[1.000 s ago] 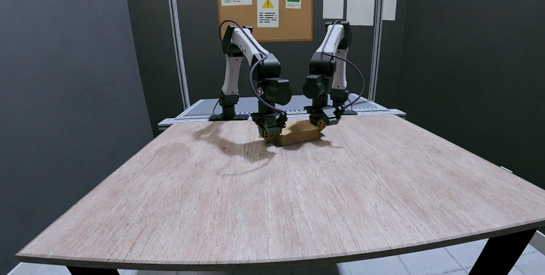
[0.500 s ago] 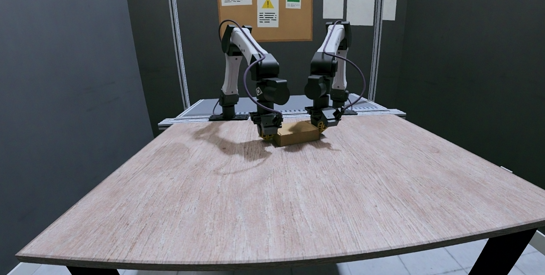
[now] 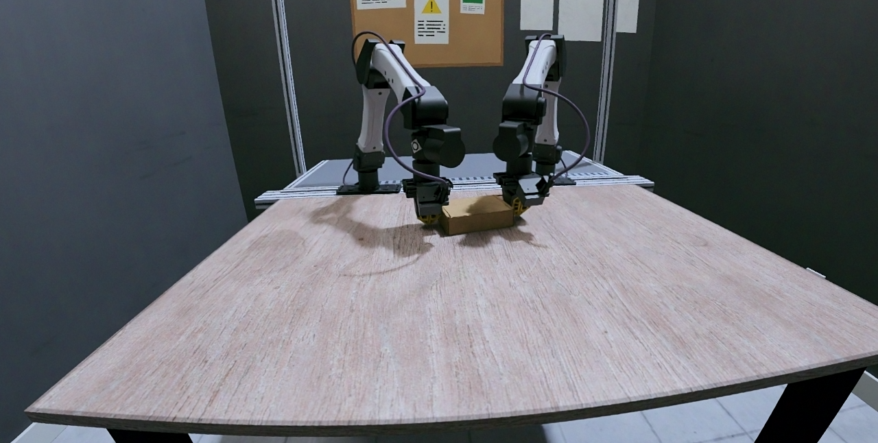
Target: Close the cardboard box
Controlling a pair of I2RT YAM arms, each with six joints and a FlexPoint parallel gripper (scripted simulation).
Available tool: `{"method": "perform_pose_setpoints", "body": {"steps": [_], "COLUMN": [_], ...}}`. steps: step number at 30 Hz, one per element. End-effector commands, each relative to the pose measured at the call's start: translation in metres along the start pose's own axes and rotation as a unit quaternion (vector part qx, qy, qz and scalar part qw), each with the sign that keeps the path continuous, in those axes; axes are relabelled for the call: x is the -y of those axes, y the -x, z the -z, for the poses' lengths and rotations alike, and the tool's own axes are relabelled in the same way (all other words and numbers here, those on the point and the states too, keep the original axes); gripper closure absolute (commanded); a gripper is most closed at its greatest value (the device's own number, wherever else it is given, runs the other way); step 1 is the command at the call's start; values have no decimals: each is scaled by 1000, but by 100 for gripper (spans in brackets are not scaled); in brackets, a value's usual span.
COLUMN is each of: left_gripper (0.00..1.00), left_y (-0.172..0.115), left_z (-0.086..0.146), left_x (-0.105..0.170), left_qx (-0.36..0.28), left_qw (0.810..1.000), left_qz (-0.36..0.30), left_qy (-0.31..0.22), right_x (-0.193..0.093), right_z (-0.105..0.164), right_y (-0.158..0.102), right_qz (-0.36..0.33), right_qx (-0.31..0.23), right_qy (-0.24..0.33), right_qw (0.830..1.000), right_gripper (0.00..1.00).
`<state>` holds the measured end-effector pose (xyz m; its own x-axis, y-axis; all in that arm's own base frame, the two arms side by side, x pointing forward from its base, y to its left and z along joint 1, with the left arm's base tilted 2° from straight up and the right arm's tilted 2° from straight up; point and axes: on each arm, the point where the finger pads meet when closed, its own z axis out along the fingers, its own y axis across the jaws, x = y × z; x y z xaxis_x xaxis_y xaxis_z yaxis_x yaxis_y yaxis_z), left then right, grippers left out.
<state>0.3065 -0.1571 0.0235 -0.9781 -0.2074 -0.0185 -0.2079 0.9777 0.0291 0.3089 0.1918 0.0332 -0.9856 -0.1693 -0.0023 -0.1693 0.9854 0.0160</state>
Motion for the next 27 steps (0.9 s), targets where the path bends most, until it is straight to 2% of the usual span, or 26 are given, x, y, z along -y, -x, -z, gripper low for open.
{"method": "perform_pose_setpoints", "body": {"steps": [1, 18, 27], "left_gripper": [100, 100, 100], "left_y": [5, 15, 14], "left_z": [0, -1, 4], "left_x": [3, 4, 4], "left_qx": [-3, -3, 6], "left_qw": [1000, 997, 997], "left_qz": [-23, -76, -75], "left_qy": [1, 1, -4], "right_x": [-5, -6, -5], "right_z": [11, 10, 13], "right_y": [0, -11, -9], "right_qz": [-19, -71, -74], "right_qx": [23, 22, 26], "right_qy": [10, 11, 13], "right_qw": [1000, 997, 997], "right_gripper": [100, 100, 100]}}
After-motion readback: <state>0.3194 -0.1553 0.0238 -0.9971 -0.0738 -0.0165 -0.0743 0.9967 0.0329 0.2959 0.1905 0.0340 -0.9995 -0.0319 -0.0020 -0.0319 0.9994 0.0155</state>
